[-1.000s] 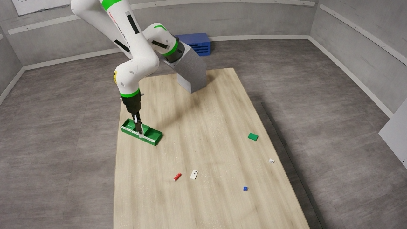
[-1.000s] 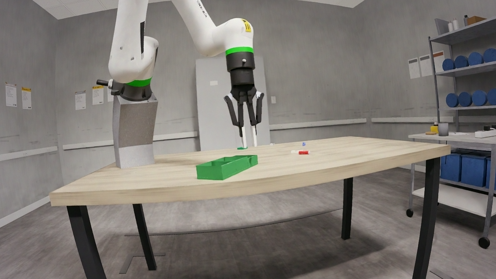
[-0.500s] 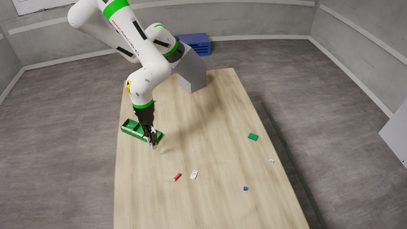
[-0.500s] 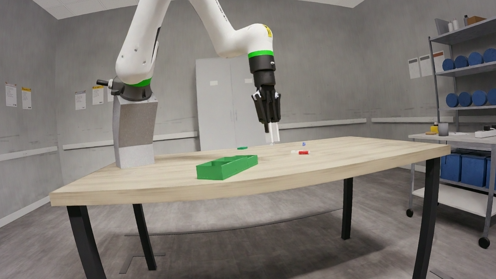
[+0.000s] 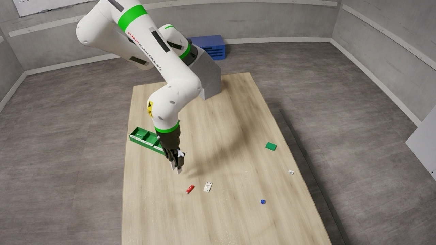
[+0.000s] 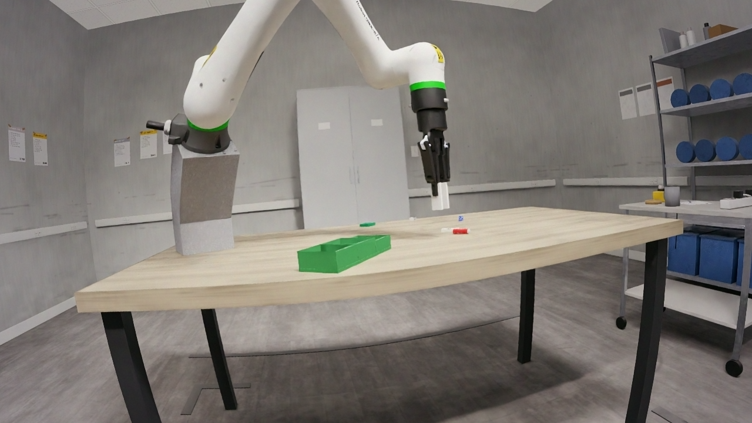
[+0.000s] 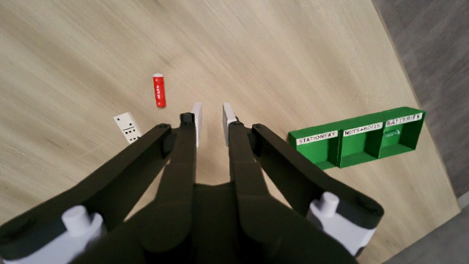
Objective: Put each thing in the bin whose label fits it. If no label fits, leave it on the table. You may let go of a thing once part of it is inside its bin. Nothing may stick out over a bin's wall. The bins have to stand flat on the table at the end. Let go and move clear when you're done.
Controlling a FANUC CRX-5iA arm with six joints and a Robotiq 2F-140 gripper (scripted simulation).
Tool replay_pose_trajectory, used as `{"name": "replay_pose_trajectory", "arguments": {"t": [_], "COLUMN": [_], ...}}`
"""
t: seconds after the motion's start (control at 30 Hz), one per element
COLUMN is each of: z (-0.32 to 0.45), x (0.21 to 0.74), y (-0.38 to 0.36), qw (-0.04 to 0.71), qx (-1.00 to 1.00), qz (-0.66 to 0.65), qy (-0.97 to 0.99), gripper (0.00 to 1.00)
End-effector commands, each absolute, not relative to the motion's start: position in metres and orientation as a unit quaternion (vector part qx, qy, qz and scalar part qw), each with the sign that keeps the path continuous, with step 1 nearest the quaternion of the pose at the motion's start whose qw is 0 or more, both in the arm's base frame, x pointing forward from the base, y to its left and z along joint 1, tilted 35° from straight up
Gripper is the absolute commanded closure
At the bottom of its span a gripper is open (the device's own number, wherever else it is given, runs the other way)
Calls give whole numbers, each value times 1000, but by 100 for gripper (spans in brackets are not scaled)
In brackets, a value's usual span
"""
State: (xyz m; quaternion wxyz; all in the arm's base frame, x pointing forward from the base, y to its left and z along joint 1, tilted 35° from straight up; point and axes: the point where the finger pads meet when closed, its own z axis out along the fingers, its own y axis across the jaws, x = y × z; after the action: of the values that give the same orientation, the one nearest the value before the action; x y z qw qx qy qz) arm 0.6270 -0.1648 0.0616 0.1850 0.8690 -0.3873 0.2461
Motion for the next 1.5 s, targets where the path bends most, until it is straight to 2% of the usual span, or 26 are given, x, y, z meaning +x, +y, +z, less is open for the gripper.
{"name": "replay_pose_trajectory", "arguments": {"t": [0.0, 0.33, 1.47], "z": [61, 60, 60], "x": [657, 709, 700], "y": [-149, -117, -122], "qw": [187, 187, 187], "qx": [870, 870, 870], "qz": [240, 240, 240], "qy": [-389, -389, -389], "gripper": [74, 74, 74]}}
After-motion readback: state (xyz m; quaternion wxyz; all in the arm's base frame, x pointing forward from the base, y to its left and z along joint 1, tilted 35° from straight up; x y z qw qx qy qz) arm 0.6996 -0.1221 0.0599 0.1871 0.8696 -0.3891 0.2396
